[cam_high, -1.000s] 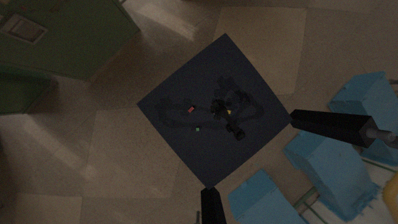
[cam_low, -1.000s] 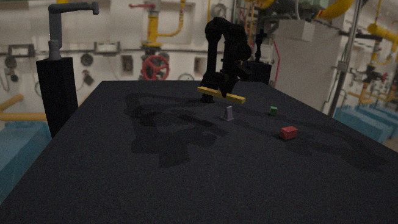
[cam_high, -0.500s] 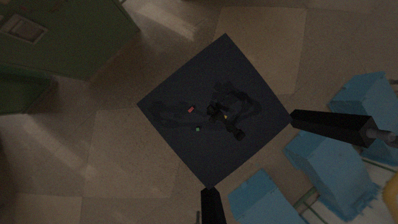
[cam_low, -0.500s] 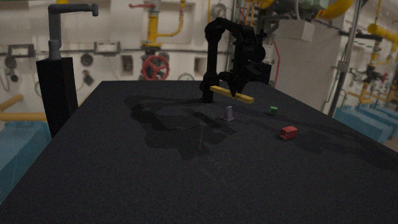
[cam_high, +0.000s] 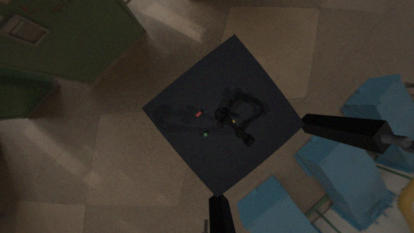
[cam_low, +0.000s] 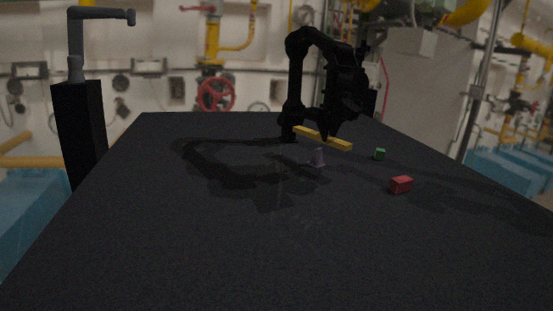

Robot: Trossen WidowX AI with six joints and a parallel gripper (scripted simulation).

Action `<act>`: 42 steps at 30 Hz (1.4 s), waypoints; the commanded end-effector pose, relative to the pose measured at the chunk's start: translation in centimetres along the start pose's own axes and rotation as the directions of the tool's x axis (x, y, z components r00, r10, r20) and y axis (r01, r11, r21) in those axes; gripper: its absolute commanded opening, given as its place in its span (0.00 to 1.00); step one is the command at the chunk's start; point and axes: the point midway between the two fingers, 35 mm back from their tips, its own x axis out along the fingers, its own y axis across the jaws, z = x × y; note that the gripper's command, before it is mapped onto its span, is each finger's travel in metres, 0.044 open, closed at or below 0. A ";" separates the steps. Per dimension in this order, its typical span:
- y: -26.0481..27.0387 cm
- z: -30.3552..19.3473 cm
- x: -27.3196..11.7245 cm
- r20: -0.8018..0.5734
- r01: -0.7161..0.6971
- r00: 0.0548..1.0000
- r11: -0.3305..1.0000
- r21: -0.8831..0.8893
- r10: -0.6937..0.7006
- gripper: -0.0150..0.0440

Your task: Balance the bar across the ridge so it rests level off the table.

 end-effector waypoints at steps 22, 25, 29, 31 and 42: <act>-0.1 -0.2 2.1 -0.003 0.000 1.000 1.000 0.011 0.000 0.25; -0.1 -0.2 2.2 -0.003 0.000 1.000 1.000 0.011 0.000 0.25; -0.1 -0.2 2.2 -0.003 0.000 1.000 1.000 0.011 0.000 0.25; -0.1 -0.2 2.2 -0.003 0.000 1.000 1.000 0.011 0.000 0.25; -0.1 -0.2 2.3 -0.003 0.000 1.000 1.000 0.011 0.000 0.25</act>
